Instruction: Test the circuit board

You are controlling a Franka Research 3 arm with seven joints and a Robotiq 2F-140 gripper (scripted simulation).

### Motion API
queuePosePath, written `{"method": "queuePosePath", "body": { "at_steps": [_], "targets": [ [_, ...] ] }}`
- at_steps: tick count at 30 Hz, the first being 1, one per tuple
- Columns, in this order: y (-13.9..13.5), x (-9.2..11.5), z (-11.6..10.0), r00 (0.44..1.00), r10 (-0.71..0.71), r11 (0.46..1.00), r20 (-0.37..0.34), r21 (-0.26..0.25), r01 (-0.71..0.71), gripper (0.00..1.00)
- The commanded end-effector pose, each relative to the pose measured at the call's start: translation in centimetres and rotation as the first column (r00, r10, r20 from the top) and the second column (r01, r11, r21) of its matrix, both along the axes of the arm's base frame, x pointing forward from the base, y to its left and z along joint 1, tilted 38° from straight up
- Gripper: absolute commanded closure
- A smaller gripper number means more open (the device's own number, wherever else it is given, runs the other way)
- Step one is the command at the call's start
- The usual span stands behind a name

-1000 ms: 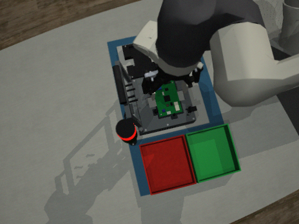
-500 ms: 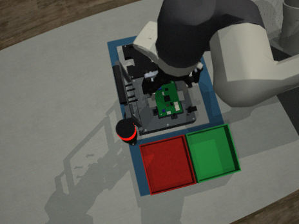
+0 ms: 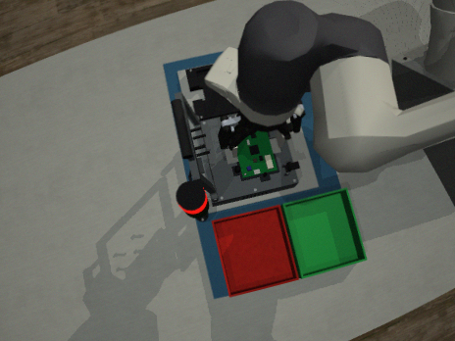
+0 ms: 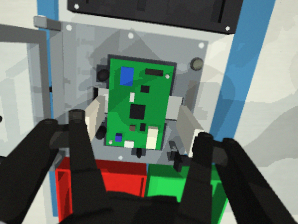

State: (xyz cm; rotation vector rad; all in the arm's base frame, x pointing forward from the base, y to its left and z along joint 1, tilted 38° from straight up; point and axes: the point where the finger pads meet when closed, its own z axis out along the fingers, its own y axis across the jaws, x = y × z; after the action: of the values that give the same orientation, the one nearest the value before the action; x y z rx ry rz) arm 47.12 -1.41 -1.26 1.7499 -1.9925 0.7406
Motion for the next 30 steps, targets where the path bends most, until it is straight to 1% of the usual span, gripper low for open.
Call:
{"method": "queuePosePath", "body": {
  "at_steps": [1,6,30],
  "targets": [
    [-0.65,0.50,-0.61,1.000,0.017,1.000,0.005,-0.001,-0.017,0.42],
    [-1.01,0.53,-1.05,1.000,0.017,1.000,0.005,-0.001,-0.017,0.42],
    [-1.02,0.54,-1.07,1.000,0.017,1.000,0.005,-0.001,-0.017,0.42]
  ]
}}
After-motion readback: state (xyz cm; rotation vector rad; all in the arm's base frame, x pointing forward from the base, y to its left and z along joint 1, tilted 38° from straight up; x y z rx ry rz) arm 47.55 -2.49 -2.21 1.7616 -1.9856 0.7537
